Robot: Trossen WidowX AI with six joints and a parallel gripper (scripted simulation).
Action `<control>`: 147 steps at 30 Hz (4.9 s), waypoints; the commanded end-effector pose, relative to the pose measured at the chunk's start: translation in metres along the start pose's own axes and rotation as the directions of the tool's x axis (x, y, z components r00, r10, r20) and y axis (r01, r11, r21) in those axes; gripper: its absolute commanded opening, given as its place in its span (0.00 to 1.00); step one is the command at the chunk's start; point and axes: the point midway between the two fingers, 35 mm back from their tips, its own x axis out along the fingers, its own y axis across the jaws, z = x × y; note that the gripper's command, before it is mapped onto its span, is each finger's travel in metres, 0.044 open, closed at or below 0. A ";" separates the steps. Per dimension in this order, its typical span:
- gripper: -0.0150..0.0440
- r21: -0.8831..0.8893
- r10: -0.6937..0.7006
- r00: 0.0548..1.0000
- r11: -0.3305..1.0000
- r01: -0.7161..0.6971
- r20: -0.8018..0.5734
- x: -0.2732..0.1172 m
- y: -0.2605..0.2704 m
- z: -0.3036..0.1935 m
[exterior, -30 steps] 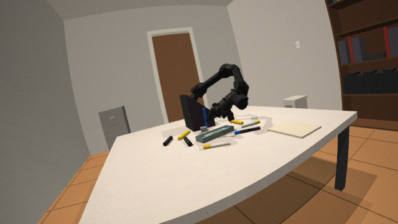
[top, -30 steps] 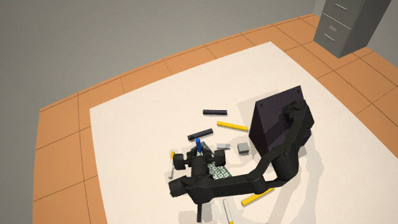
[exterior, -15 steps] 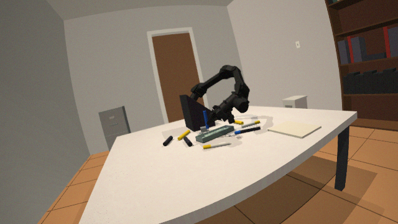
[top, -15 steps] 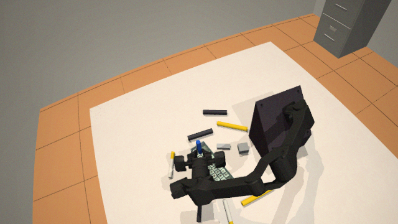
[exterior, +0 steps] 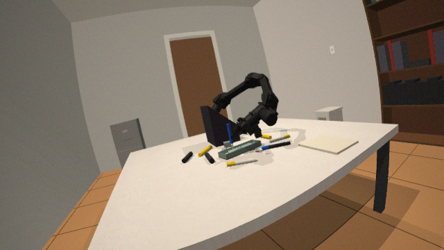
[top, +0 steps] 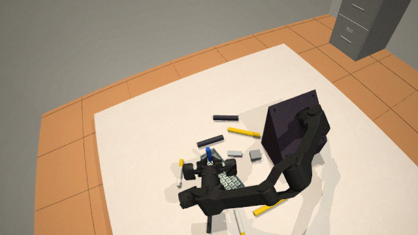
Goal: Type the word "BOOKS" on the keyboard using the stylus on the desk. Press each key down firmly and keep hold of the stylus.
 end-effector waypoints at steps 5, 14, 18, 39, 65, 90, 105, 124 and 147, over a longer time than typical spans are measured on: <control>0.25 0.010 -0.005 1.000 1.000 0.005 0.004 -0.001 -0.002 0.000; 0.25 0.010 -0.005 1.000 1.000 0.005 0.004 -0.001 -0.002 0.000; 0.25 0.010 -0.005 1.000 1.000 0.005 0.004 -0.001 -0.002 0.000; 0.39 0.010 -0.005 1.000 1.000 0.005 0.004 -0.004 -0.006 0.001; 0.39 0.010 -0.005 1.000 1.000 0.005 0.004 -0.004 -0.004 0.001; 0.39 0.009 -0.005 1.000 1.000 0.005 0.004 0.002 -0.002 0.007; 0.39 0.009 -0.005 1.000 1.000 0.005 0.004 0.005 -0.002 0.014; 0.39 0.009 -0.005 1.000 1.000 0.005 0.005 0.007 -0.002 0.018; 0.33 0.020 -0.014 1.000 1.000 0.014 0.009 -0.012 -0.004 -0.013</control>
